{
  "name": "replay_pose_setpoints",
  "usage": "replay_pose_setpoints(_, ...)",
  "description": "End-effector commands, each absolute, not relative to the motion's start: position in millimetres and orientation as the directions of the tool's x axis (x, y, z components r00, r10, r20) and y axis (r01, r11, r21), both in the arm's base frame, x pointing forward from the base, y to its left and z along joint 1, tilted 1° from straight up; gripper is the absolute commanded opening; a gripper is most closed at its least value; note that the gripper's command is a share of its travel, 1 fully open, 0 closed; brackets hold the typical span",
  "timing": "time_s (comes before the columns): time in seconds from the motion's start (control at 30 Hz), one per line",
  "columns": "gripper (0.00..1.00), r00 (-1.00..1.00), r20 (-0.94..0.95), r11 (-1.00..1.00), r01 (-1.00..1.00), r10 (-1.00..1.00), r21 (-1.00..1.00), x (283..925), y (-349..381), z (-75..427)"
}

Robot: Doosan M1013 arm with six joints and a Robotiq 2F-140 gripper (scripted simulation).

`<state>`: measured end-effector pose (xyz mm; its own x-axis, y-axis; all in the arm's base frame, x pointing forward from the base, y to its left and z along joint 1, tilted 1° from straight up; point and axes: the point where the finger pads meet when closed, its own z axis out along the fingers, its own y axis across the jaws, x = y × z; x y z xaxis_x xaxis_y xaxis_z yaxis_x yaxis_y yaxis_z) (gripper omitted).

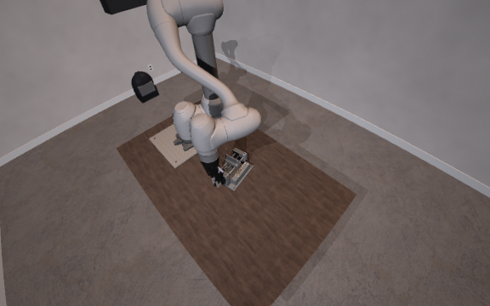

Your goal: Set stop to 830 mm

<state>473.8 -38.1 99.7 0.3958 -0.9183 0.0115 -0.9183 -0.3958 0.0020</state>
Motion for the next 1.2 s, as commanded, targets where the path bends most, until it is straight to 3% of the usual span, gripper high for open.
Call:
replay_pose_setpoints(0.0, 0.04, 0.396, 0.011, -0.396, -0.918, -0.918, 0.003, 471.4, -39.1, 101.9)
replay_pose_setpoints(1.17, 0.04, 0.396, 0.011, -0.396, -0.918, -0.918, 0.003, 436.8, -54.1, 98.9)
